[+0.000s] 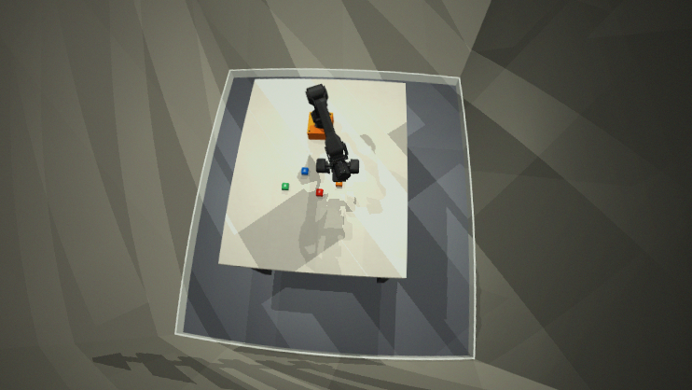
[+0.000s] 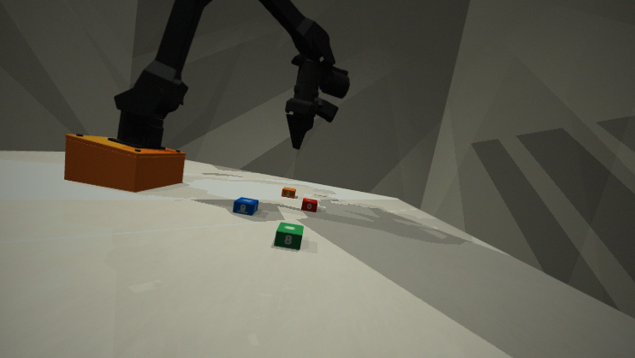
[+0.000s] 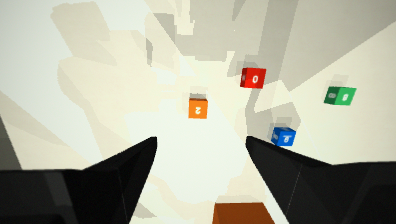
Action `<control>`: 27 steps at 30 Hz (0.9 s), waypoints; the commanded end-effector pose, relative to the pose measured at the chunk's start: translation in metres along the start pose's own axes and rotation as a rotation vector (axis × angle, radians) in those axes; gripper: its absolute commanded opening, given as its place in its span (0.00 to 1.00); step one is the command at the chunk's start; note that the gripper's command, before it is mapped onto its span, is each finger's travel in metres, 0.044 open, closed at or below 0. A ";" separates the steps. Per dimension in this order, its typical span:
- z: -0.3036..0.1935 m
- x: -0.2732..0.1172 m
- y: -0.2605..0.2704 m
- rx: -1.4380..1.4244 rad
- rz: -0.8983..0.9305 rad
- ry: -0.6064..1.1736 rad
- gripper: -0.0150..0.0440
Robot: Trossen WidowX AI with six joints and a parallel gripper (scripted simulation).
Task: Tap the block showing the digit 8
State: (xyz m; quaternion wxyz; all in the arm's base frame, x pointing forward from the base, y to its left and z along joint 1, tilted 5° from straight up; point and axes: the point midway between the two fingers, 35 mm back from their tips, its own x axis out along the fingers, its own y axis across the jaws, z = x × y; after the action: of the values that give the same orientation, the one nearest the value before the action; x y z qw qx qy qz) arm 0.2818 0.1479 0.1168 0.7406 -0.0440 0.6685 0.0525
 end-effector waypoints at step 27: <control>0.056 -0.002 -0.090 0.022 -0.017 -0.008 0.93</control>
State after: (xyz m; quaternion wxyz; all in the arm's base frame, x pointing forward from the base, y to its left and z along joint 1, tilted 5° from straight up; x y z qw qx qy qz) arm 0.3420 0.0751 0.1238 0.7464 -0.0360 0.6639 0.0302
